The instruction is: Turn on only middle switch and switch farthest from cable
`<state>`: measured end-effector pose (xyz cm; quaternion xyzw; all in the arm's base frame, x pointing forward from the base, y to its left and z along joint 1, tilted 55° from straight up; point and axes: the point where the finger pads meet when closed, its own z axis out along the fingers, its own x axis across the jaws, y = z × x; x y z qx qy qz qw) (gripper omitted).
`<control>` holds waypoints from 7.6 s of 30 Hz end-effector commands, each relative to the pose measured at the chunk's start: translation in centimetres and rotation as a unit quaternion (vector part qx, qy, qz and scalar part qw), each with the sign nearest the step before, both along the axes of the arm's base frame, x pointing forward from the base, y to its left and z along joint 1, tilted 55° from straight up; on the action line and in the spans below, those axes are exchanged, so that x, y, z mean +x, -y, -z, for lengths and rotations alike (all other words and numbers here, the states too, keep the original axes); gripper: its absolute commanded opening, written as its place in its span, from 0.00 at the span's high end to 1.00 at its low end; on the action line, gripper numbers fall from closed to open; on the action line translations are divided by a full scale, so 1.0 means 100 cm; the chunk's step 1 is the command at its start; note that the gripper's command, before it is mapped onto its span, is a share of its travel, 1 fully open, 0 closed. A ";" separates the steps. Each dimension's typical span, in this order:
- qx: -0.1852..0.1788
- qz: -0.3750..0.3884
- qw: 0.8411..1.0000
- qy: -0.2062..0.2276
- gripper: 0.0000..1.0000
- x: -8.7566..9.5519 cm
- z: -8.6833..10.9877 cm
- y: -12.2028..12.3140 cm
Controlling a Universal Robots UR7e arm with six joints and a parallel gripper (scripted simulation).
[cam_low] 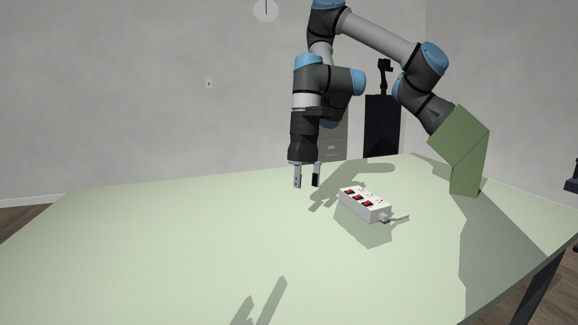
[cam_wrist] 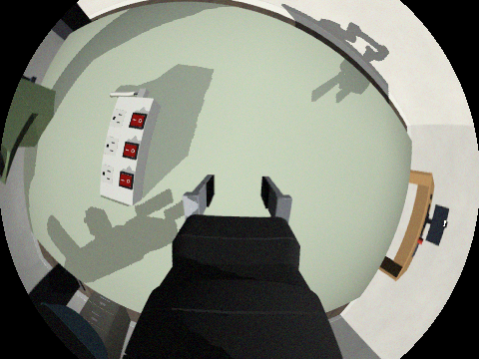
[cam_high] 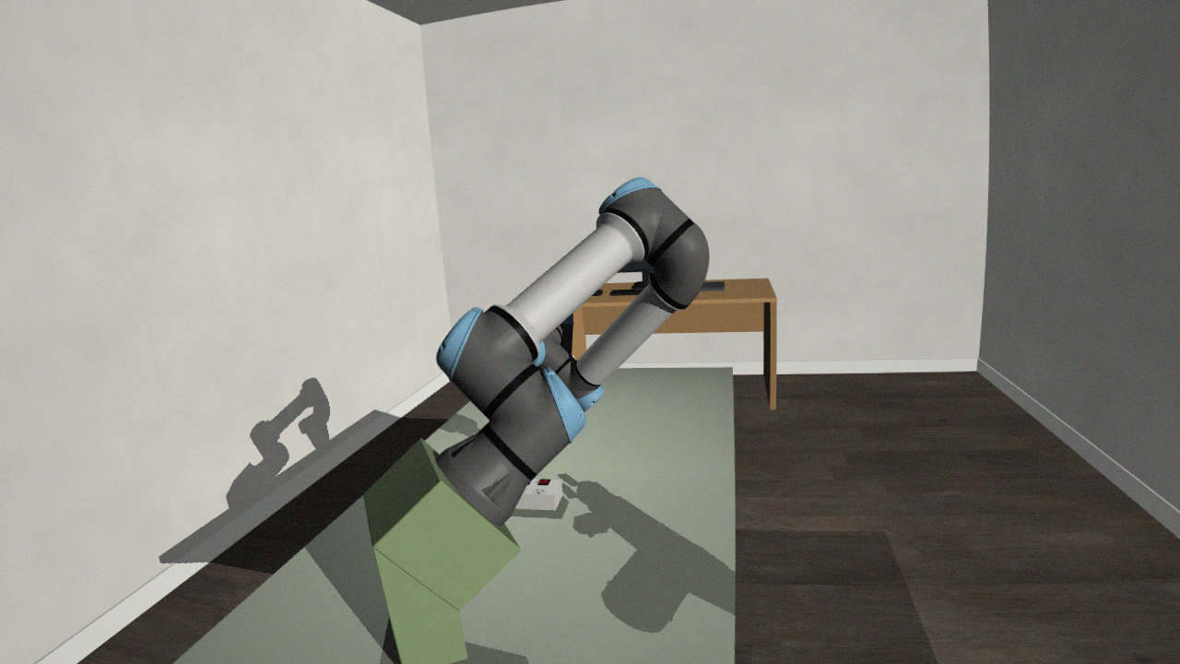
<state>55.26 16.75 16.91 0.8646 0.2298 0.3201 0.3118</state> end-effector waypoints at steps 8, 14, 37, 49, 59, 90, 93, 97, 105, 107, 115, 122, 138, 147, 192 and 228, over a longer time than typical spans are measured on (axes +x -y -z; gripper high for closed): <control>-0.169 -0.099 0.973 -0.124 0.00 -0.043 0.040 0.020; -0.224 -0.135 0.950 -0.169 0.00 -0.058 0.051 0.028; -0.377 -0.244 0.839 -0.306 0.00 -0.103 0.075 0.053; -0.391 -0.255 0.825 -0.320 0.00 -0.108 0.077 0.056; -0.391 -0.255 0.824 -0.321 0.00 -0.108 0.077 0.056; -0.391 -0.255 0.824 -0.321 0.00 -0.108 0.077 0.056; -0.391 -0.255 0.824 -0.321 0.00 -0.108 0.077 0.056; -0.391 -0.255 0.824 -0.321 0.00 -0.108 0.077 0.056; -0.391 -0.255 0.824 -0.321 0.00 -0.108 0.077 0.056; -0.391 -0.255 0.824 -0.321 0.00 -0.108 0.077 0.056; -0.391 -0.255 0.824 -0.321 0.00 -0.108 0.077 0.056; -0.394 -0.258 0.822 -0.321 0.00 -0.114 0.077 0.053; -0.443 -0.295 0.786 -0.315 0.00 -0.206 0.074 0.022; -0.443 -0.295 0.786 -0.315 0.00 -0.206 0.074 0.022; -0.049 0.090 0.995 -0.022 0.00 -0.141 0.059 0.076; 0.012 0.147 0.989 0.029 1.00 -0.133 0.053 0.086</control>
